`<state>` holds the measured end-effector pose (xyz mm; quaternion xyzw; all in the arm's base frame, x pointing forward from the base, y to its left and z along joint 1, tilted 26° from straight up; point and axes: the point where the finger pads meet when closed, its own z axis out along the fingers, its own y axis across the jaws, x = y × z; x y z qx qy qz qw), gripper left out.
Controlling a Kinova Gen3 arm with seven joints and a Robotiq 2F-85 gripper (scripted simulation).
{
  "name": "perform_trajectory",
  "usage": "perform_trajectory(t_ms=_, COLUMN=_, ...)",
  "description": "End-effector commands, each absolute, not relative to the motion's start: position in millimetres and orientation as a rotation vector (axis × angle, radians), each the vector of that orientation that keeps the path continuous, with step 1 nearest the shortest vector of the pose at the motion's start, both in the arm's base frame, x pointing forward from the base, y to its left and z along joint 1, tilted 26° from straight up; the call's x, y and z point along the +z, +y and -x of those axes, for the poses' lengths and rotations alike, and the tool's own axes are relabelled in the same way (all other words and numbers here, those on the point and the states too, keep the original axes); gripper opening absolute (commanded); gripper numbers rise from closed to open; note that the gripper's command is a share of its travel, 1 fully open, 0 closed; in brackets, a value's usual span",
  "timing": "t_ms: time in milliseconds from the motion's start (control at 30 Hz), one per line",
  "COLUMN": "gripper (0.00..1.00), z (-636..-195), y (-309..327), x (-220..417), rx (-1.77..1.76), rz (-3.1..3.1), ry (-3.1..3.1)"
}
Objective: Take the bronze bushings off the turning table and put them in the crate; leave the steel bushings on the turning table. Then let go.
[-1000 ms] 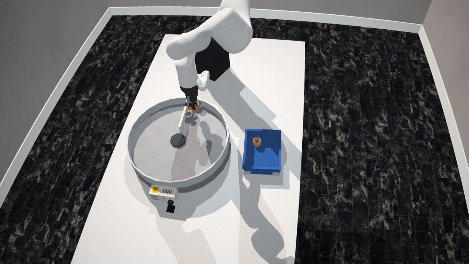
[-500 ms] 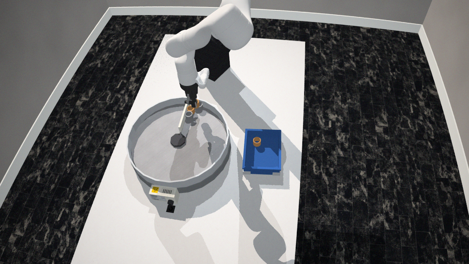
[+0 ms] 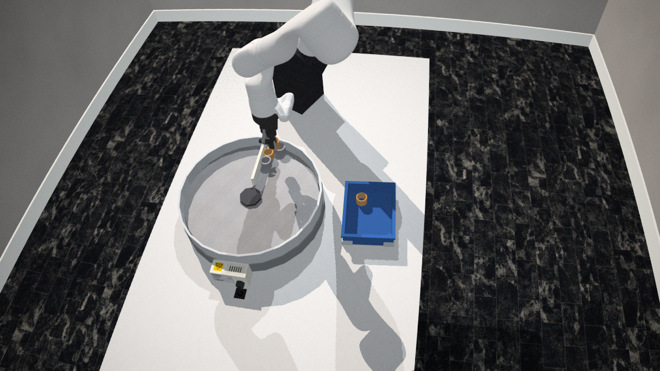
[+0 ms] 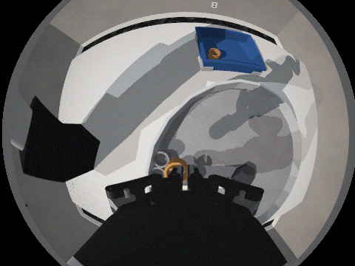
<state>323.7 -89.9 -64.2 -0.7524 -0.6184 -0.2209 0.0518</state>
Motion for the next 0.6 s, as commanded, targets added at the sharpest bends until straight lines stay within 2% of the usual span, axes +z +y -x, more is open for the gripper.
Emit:
perform_trajectory(t_ms=0, gripper=0.0, z=-324, y=-95, x=-55, rx=-0.68, rz=2.298, ry=-1.883)
perform_trajectory(t_ms=433, gripper=0.0, z=-323, y=-96, x=-52, rx=-0.68, rz=2.298, ry=-1.883)
perform_trajectory(t_ms=567, gripper=0.0, z=-351, y=-69, x=-33, rx=-0.68, rz=2.298, ry=-1.883)
